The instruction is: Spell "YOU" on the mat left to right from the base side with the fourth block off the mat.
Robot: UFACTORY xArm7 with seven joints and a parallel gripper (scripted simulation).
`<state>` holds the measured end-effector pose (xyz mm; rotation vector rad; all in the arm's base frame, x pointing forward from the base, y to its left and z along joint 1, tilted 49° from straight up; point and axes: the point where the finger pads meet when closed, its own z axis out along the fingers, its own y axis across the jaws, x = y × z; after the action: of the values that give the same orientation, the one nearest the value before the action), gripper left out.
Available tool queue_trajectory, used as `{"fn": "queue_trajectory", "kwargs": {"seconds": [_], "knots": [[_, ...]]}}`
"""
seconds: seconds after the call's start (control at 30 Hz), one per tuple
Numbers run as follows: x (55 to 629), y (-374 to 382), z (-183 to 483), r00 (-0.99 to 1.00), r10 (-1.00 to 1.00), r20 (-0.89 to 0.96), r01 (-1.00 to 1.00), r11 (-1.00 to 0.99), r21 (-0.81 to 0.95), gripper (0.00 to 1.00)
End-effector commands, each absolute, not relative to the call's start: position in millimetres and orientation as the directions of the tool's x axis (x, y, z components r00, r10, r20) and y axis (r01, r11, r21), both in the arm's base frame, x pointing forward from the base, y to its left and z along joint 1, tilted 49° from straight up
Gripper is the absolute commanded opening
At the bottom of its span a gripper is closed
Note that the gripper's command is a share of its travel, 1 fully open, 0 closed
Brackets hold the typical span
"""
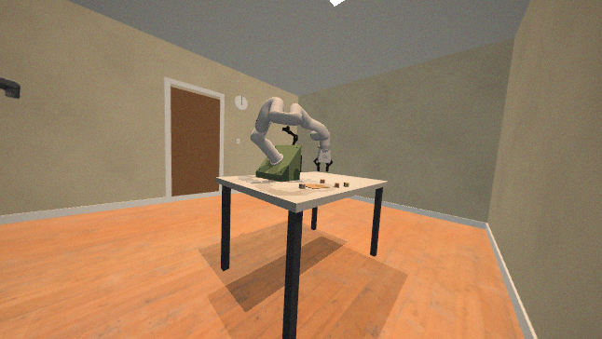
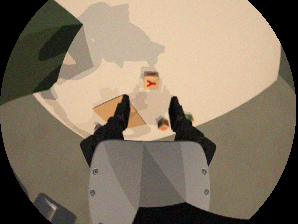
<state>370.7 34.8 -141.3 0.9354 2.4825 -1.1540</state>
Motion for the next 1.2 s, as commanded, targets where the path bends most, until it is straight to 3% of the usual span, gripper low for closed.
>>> {"fn": "queue_trajectory", "kwargs": {"seconds": [0.0, 1.17], "knots": [[371.7, 37.3, -140.8, -0.764, 0.448, -0.465, 0.645, 0.485, -0.591, 0.69], [371.7, 15.8, -159.9, -0.764, 0.447, -0.465, 0.644, 0.485, -0.592, 0.69]]}}
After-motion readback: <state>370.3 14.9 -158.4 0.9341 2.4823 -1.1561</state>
